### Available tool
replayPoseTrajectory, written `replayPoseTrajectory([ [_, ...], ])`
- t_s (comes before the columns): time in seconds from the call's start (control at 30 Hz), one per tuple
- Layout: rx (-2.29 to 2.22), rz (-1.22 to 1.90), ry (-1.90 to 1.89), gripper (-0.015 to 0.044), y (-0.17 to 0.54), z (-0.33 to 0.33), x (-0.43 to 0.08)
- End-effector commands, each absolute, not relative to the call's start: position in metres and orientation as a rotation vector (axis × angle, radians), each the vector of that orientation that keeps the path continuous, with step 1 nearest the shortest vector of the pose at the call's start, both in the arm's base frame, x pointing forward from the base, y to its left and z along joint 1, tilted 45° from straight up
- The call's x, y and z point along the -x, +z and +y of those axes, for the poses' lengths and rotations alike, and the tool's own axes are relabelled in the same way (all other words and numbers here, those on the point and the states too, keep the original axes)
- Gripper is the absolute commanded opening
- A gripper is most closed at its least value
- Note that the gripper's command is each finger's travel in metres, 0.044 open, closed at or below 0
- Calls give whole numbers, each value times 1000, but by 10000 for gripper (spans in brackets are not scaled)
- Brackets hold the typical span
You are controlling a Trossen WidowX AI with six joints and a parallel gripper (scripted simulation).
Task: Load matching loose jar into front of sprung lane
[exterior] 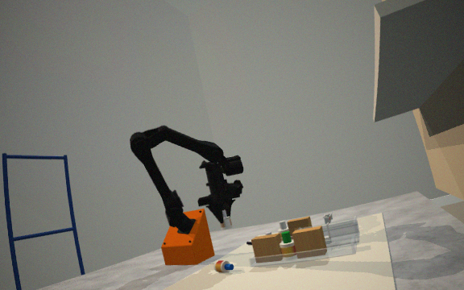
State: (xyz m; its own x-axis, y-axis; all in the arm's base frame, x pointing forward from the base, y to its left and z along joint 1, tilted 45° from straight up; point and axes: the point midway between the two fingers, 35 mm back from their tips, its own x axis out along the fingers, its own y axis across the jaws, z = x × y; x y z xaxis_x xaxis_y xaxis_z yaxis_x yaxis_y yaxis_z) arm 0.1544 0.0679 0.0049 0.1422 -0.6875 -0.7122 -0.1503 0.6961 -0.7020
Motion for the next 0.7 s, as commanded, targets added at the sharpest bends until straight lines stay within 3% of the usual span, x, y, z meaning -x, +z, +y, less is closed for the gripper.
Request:
replayPoseTrajectory([
  [0.0,747,1404,-443,0,7,71,-160],
  [0.67,759,1405,-428,0,-13,50,-264],
])
